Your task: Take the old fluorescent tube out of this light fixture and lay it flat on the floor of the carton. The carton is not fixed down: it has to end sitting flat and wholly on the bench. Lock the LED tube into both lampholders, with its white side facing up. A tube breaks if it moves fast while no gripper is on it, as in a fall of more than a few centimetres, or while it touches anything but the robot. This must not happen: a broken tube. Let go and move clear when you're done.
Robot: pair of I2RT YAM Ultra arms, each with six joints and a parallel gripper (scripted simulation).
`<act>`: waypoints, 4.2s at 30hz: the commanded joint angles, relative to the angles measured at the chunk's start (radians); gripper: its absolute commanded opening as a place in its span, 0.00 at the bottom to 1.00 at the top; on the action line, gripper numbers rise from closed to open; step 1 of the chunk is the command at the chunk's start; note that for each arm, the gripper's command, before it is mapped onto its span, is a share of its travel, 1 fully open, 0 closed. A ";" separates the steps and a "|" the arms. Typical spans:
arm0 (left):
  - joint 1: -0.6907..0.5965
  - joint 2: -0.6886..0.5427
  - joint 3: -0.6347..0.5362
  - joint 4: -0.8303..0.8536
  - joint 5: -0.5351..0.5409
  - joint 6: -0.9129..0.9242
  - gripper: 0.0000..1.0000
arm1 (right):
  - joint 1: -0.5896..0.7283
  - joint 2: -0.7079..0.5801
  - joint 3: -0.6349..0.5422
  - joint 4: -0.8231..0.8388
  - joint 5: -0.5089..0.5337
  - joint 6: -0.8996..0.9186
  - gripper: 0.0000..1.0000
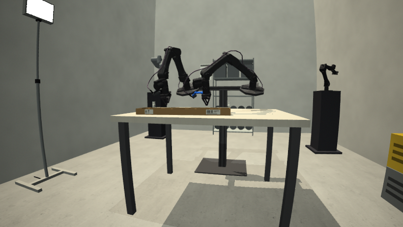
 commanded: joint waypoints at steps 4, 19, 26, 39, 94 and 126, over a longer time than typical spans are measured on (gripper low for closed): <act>-0.030 -0.009 0.044 0.006 0.013 -0.013 0.49 | -0.013 -0.007 -0.023 -0.019 0.023 -0.017 0.49; -0.028 -0.024 -0.028 0.025 0.012 0.012 0.49 | -0.002 -0.031 0.011 0.000 0.026 0.009 0.49; 0.006 0.018 -0.044 0.080 0.012 0.016 0.49 | -0.014 0.045 -0.046 0.091 0.025 0.003 0.49; -0.001 0.065 -0.062 0.157 0.010 0.025 0.49 | -0.019 0.132 -0.079 0.213 0.023 -0.015 0.49; -0.012 0.035 -0.080 0.135 0.009 0.005 0.11 | -0.008 0.110 -0.076 0.182 0.023 0.000 0.11; -0.024 0.011 -0.055 0.116 0.011 -0.004 0.11 | -0.019 0.078 -0.065 0.152 0.026 -0.014 0.11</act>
